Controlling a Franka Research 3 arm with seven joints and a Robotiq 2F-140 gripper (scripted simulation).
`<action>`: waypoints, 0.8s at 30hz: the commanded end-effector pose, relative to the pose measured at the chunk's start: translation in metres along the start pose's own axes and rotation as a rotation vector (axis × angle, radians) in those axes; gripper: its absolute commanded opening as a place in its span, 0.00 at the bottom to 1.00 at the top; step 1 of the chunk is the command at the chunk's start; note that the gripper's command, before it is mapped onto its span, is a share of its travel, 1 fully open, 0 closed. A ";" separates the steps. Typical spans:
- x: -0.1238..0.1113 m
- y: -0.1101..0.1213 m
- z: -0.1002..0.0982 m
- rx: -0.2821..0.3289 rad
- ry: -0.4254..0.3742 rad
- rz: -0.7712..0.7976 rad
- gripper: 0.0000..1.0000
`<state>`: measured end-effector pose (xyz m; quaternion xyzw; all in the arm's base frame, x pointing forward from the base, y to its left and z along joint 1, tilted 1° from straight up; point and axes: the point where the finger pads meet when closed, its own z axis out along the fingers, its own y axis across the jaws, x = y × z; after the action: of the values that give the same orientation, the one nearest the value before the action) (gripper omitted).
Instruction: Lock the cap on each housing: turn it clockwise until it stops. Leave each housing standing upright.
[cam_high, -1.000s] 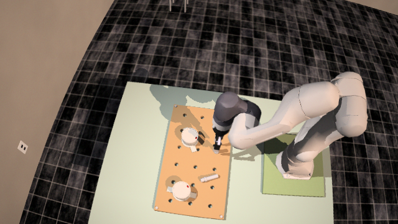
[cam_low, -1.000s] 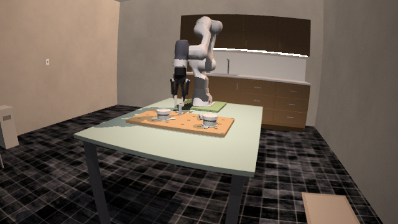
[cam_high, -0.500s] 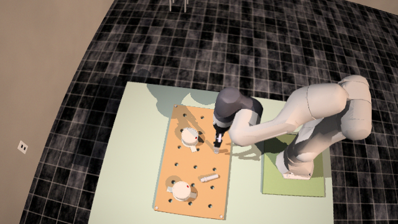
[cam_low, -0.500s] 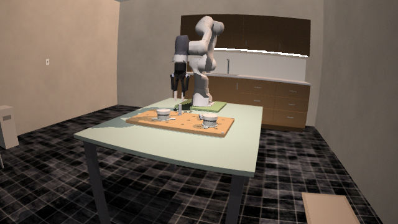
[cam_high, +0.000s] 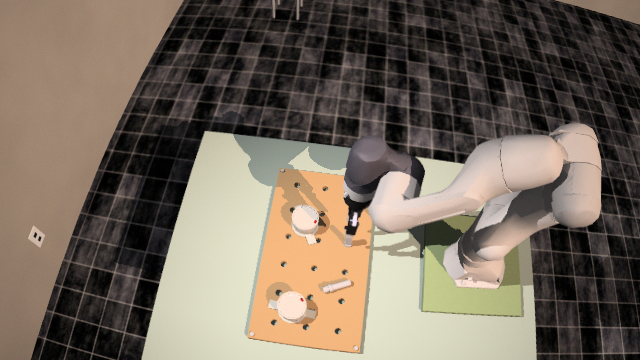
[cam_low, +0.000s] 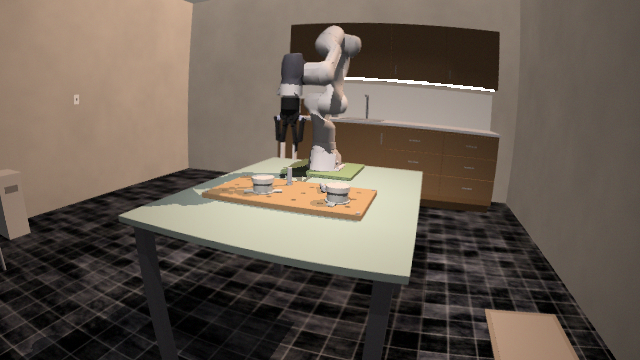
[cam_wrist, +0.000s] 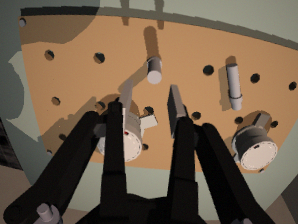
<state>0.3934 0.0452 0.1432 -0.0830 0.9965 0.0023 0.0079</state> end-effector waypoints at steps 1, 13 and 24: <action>0.002 0.002 -0.002 -0.005 0.006 -0.006 0.36; 0.005 0.087 -0.003 -0.007 0.005 -0.266 0.36; 0.017 0.141 -0.003 -0.008 0.005 -0.437 0.36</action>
<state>0.3548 0.1800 0.1468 -0.2828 0.9592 0.0006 0.0077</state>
